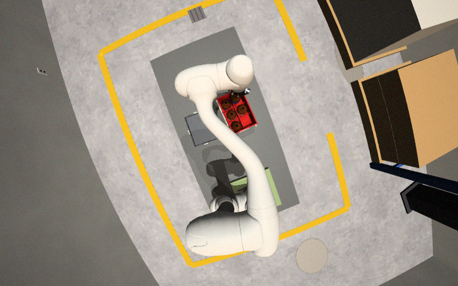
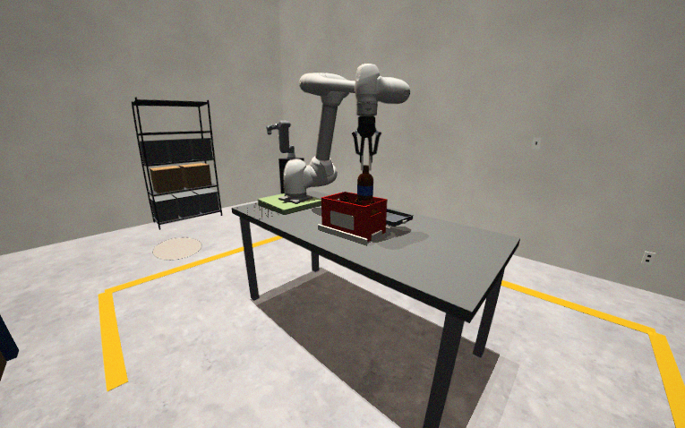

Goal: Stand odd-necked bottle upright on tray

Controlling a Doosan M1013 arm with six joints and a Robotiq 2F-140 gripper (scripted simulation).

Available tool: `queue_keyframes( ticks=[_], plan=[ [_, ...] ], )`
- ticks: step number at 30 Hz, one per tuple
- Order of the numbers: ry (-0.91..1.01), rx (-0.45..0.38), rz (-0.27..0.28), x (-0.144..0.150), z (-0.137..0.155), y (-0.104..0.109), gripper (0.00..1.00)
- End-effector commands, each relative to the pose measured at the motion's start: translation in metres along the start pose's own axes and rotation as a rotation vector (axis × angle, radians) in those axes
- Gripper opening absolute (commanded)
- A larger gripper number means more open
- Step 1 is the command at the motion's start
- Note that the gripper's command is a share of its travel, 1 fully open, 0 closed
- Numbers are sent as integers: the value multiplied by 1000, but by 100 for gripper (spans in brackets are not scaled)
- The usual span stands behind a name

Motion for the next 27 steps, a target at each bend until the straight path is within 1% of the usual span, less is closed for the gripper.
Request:
queue_keyframes(
  ticks=[1,15,27],
  plan=[
    [-2,-2,2,1,-7,3,0],
    [-2,-2,2,7,-24,3,0],
    [-2,-2,2,15,-45,3,0]
  ],
)
Point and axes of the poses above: the point where the finger pads meet when closed, its own y axis back along the fingers, its own x axis across the jaws, z = x × y, the point moved 9 cm from there along y, back along the fingers, and after that the axes turned 13 degrees about -y, right-handed, at the moved point
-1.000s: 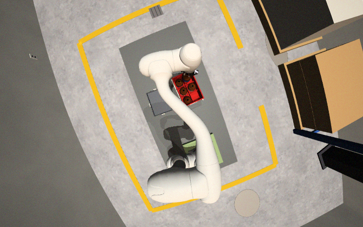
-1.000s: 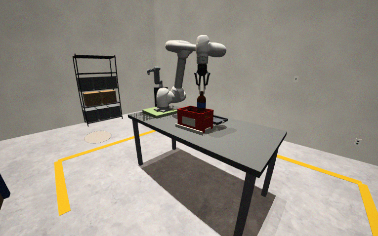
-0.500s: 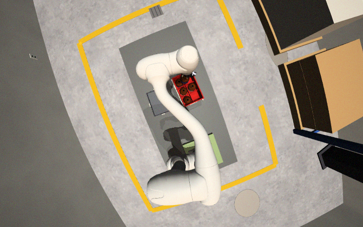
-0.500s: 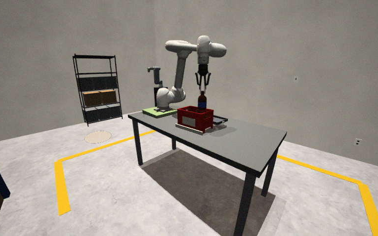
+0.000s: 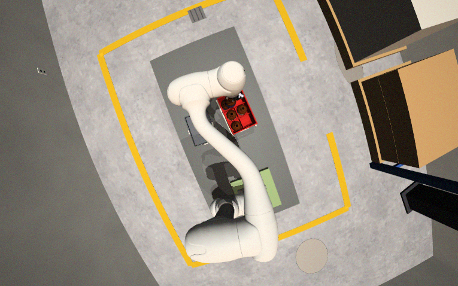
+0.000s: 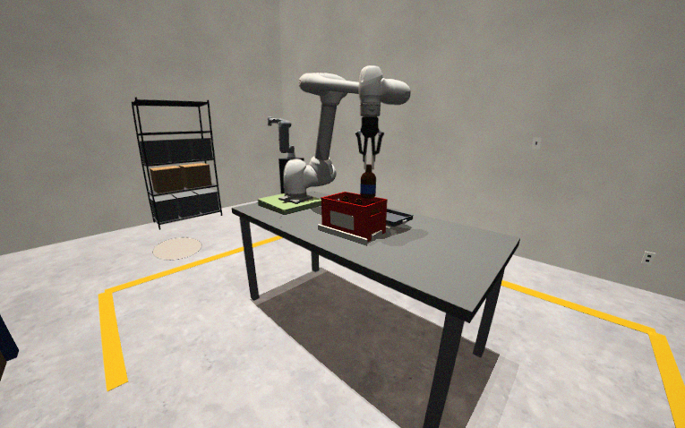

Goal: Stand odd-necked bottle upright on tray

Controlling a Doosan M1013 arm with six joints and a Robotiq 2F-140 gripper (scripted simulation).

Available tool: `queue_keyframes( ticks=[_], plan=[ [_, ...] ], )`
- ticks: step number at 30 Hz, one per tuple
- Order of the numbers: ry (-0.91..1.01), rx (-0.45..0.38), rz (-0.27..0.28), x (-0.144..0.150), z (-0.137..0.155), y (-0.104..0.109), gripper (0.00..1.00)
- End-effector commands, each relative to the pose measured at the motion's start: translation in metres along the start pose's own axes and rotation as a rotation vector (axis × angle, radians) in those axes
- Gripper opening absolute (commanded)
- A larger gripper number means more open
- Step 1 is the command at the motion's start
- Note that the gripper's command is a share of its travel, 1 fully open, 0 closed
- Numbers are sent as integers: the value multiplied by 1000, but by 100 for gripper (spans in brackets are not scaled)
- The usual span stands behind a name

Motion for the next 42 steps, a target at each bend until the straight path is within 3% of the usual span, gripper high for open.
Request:
queue_keyframes(
  ticks=[1,42],
  plan=[
    [-2,-8,5,3,-10,2,0],
    [-2,-8,5,30,-85,2,0]
  ],
)
Point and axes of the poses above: the point where the finger pads meet when closed, its own y axis back along the fingers, its own x axis across the jaws, z = x × y, the point moved 9 cm from there along y, back along the fingers, and after that the axes turned 13 degrees about -y, right-handed, at the moved point
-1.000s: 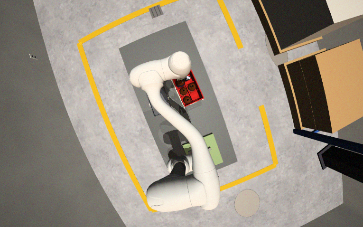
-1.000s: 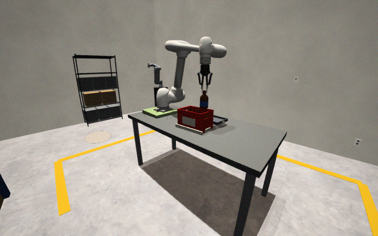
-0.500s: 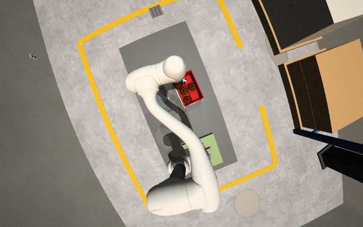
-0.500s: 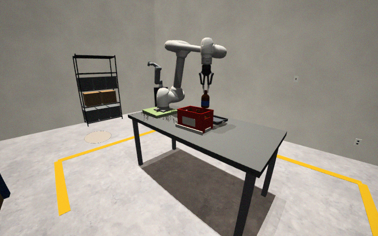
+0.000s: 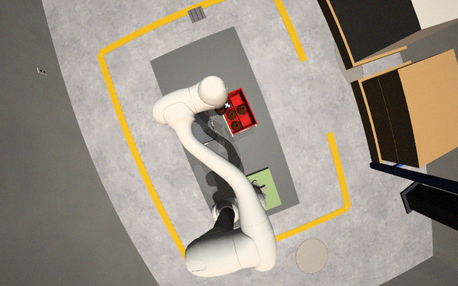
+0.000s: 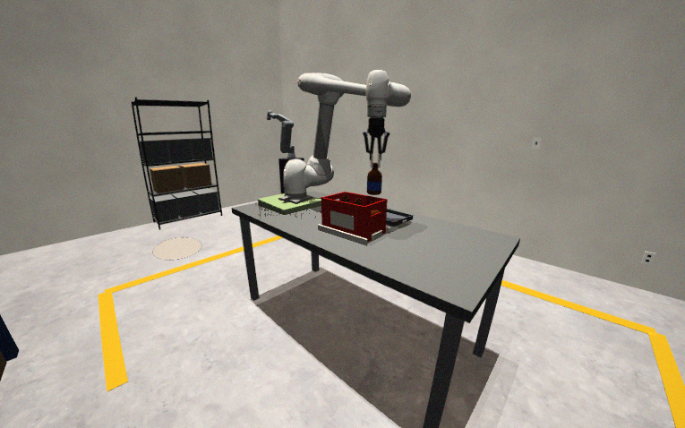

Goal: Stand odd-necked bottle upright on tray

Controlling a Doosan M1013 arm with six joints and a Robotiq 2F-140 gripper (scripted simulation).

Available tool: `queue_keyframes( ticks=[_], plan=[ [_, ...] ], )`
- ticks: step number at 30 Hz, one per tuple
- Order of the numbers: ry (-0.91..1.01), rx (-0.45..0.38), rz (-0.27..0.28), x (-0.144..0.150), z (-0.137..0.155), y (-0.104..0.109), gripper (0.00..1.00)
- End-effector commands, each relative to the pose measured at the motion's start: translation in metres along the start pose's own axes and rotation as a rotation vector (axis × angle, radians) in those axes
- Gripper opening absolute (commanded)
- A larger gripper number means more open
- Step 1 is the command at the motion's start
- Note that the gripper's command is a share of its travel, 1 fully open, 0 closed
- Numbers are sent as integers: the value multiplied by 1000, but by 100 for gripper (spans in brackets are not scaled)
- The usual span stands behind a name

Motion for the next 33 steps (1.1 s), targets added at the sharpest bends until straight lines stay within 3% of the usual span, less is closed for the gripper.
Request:
queue_keyframes(
  ticks=[1,33],
  plan=[
    [-2,-8,6,3,-11,2,0],
    [-2,-8,6,26,-74,2,0]
  ],
)
Point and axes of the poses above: the point where the finger pads meet when closed, its own y axis back along the fingers, its own x axis across the jaws, z = x × y, the point moved 9 cm from there along y, back along the fingers, and after that the axes turned 13 degrees about -y, right-handed, at the moved point
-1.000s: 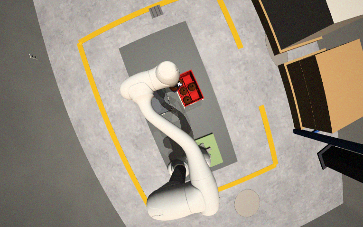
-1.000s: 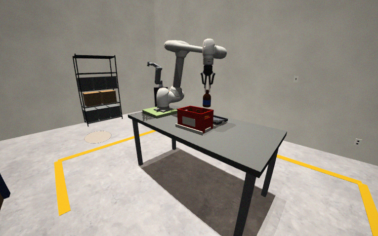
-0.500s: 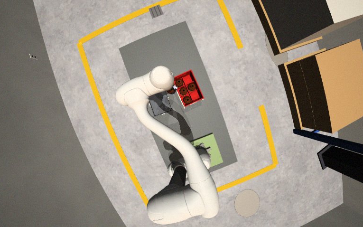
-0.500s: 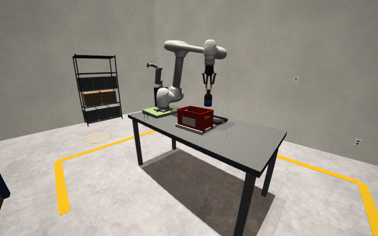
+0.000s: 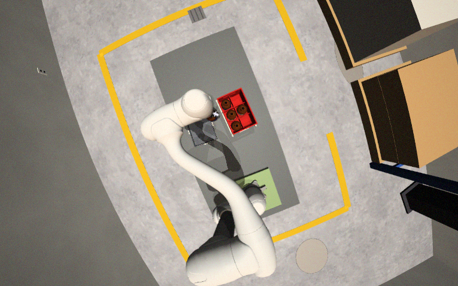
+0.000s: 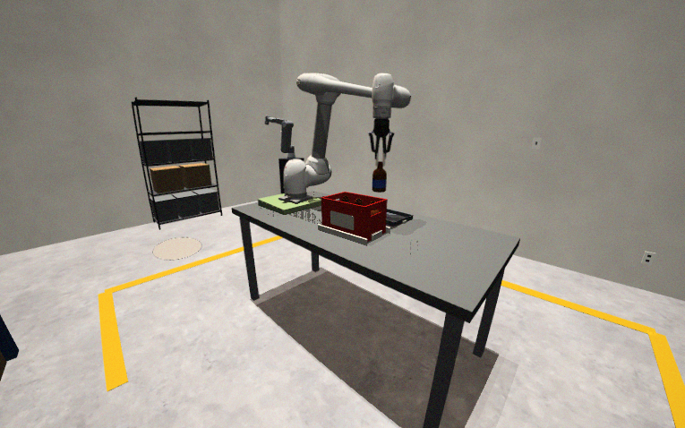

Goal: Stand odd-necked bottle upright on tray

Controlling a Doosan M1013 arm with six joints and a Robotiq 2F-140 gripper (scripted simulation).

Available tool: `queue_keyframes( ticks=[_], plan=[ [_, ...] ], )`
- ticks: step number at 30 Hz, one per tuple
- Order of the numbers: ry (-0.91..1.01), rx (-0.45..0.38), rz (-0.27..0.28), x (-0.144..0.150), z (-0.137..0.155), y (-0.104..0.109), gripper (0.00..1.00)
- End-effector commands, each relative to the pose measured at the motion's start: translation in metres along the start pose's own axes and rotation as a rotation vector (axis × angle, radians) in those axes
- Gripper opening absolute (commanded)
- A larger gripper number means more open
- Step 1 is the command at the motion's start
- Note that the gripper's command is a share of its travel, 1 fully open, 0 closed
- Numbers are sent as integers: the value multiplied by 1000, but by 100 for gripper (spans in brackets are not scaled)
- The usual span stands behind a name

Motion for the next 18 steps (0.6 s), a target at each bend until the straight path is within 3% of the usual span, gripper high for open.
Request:
queue_keyframes(
  ticks=[1,18],
  plan=[
    [-2,-7,7,3,-10,2,0],
    [-2,-7,7,14,-41,2,0]
  ],
)
Point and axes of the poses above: the point where the finger pads meet when closed, its own y axis back along the fingers, its own x axis across the jaws, z = x × y, the point moved 9 cm from there along y, back along the fingers, and after that the axes turned 13 degrees about -y, right-handed, at the moved point
